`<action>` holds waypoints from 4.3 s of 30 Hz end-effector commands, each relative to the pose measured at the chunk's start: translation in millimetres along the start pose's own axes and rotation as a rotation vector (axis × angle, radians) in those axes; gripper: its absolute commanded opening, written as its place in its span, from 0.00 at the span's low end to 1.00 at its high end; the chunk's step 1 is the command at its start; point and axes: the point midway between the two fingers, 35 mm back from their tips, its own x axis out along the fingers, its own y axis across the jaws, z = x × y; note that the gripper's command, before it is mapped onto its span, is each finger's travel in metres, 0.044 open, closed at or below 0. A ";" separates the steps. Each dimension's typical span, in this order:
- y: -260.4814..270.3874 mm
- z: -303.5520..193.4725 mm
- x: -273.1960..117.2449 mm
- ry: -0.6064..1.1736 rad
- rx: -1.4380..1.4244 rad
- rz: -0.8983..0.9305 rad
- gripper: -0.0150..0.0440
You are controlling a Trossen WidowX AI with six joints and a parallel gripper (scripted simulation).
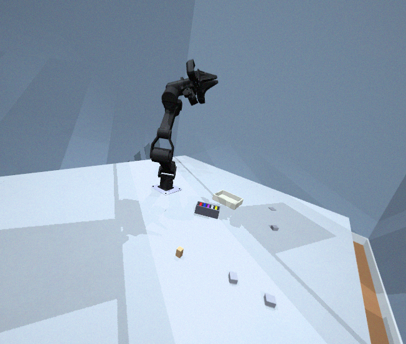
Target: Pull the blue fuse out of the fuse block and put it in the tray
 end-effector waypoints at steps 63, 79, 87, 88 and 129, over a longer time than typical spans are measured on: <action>-159.0 362.3 51.5 1.992 -2.810 -2.050 0.36; -148.9 409.5 -68.9 2.752 -1.947 -1.595 0.36; -148.5 413.0 -67.8 2.752 -1.947 -1.595 0.36; -148.9 413.8 -68.1 2.752 -1.947 -1.595 0.36; -161.5 437.1 -76.9 2.752 -1.947 -1.595 0.36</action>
